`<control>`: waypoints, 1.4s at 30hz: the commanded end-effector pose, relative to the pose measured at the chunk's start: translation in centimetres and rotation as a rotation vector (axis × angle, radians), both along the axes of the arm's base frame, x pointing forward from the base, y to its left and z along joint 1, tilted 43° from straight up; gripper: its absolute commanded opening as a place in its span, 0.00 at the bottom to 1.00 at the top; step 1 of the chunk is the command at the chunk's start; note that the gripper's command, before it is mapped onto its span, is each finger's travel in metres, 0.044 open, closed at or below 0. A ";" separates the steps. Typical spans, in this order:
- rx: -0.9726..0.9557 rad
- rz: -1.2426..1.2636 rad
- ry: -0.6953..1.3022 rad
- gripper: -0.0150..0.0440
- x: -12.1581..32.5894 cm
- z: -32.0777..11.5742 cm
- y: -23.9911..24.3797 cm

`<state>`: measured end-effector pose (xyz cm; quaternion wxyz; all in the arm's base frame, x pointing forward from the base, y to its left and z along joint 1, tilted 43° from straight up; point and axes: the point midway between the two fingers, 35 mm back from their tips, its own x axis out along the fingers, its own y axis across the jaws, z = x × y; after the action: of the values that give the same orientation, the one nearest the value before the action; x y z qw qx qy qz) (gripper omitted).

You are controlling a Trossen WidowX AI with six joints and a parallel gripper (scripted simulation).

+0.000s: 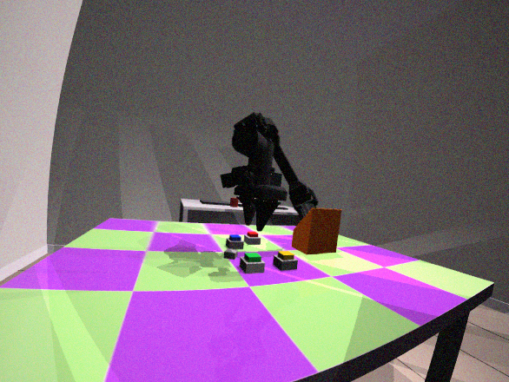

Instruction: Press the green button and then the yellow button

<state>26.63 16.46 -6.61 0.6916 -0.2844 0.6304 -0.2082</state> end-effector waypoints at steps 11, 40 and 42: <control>-0.024 -0.006 0.018 0.29 -0.2 -2.8 -3.0; -0.025 -0.006 0.017 0.29 0.1 -5.0 -5.0; -0.026 -0.006 0.017 0.29 0.1 -5.2 -5.2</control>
<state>26.77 11.76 -11.40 0.6827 -0.2898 0.6348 -0.2166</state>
